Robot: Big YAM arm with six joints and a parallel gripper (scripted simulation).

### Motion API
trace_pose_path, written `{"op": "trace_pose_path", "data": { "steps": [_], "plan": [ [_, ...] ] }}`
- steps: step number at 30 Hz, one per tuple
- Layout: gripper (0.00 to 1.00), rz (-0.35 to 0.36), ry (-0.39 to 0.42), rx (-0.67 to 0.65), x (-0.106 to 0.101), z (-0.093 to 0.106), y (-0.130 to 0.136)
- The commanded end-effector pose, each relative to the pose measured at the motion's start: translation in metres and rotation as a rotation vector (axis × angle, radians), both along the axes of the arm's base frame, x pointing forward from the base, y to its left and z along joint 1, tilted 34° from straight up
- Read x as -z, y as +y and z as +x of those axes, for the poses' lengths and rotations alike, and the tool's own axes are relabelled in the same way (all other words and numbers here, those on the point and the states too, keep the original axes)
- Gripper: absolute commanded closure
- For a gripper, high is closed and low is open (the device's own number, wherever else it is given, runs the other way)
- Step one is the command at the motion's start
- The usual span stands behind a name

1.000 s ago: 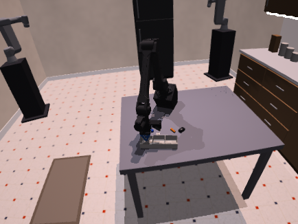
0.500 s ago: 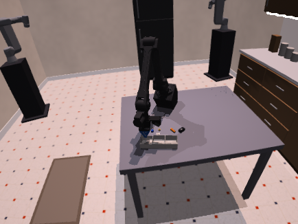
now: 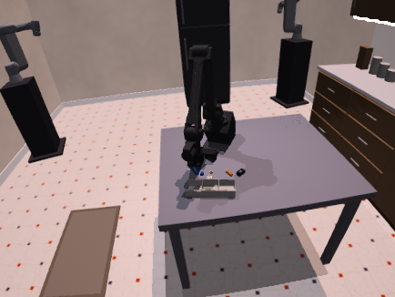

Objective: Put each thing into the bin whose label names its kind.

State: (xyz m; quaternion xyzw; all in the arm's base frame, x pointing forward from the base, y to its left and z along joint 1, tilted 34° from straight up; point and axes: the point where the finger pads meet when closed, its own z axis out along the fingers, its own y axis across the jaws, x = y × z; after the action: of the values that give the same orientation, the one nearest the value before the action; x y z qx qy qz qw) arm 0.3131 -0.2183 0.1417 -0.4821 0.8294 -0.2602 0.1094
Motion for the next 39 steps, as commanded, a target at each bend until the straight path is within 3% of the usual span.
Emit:
{"op": "trace_pose_path", "data": {
  "steps": [1,7,9,10,11,17,23,24,25,37,38,39],
  "plan": [
    [0.7,-0.008,-0.062,0.056,-0.005,-0.015,0.004],
    [0.7,0.0,-0.053,0.054,0.023,-0.052,0.029],
    [0.7,-0.001,-0.048,0.049,0.025,-0.056,0.031],
    [0.7,-0.001,-0.046,0.047,0.025,-0.056,0.031],
    [0.7,-0.023,-0.077,0.047,0.005,-0.045,0.023],
    [0.7,-0.003,-0.047,0.041,0.022,-0.048,0.028],
    [0.7,-0.007,-0.05,0.035,0.019,-0.047,0.029],
    [0.7,0.003,-0.039,0.04,0.029,-0.052,0.031],
    [0.7,-0.007,-0.05,0.035,0.019,-0.047,0.029],
    [0.7,-0.007,-0.05,0.035,0.02,-0.047,0.03],
    [0.7,0.008,-0.036,0.039,0.032,-0.051,0.033],
    [0.7,-0.007,-0.05,0.035,0.02,-0.047,0.03]
  ]
}}
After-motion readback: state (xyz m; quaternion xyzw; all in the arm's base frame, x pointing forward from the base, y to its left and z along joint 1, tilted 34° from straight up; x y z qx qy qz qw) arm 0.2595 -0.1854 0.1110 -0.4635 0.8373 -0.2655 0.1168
